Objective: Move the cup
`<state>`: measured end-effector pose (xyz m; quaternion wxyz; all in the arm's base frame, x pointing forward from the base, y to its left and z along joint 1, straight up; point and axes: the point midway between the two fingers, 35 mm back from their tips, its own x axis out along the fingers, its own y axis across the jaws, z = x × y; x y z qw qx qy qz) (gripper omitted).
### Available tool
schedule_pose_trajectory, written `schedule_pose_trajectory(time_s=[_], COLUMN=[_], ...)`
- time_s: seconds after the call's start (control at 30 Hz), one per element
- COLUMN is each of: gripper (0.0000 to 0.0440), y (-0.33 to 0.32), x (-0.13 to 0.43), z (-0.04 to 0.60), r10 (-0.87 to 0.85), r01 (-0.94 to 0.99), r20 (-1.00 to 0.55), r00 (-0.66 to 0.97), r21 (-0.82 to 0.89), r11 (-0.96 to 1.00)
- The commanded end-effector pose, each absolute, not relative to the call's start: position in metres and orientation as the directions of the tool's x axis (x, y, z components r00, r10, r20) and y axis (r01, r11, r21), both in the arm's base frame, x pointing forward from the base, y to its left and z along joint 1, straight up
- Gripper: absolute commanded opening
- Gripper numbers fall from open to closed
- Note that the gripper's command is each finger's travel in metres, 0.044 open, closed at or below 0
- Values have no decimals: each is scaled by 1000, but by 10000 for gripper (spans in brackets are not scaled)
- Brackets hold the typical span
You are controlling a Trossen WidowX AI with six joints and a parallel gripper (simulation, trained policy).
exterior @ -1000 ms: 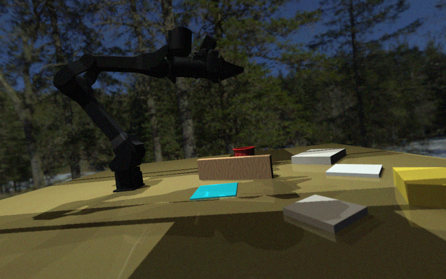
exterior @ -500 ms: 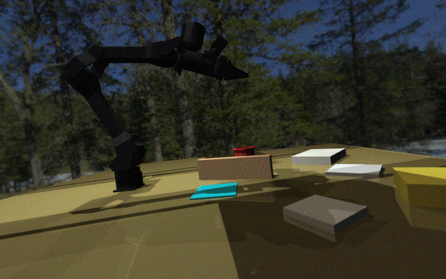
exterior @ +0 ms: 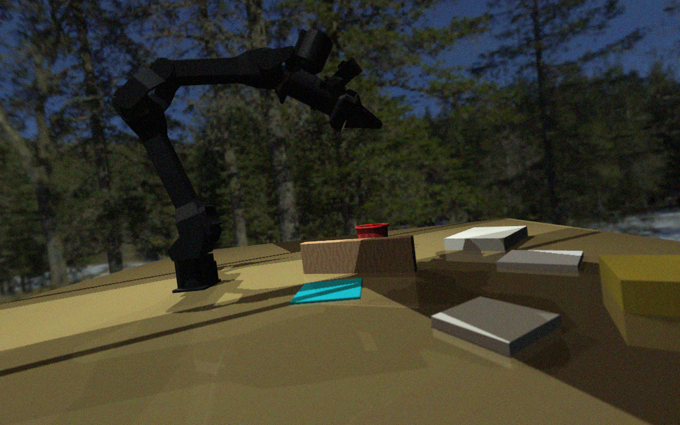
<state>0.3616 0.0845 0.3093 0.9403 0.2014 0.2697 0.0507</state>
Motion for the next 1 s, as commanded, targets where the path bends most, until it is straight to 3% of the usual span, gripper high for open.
schedule_pose_trajectory(time_s=[0.0,0.5,0.97], gripper=[113,116,116], y=[89,106,114], x=[363,364,361], z=[309,292,266], r10=[213,214,170], r01=[39,222,414], r20=[-518,-684,-824], r00=[829,698,540], r21=[433,490,435], r11=[901,843,800])
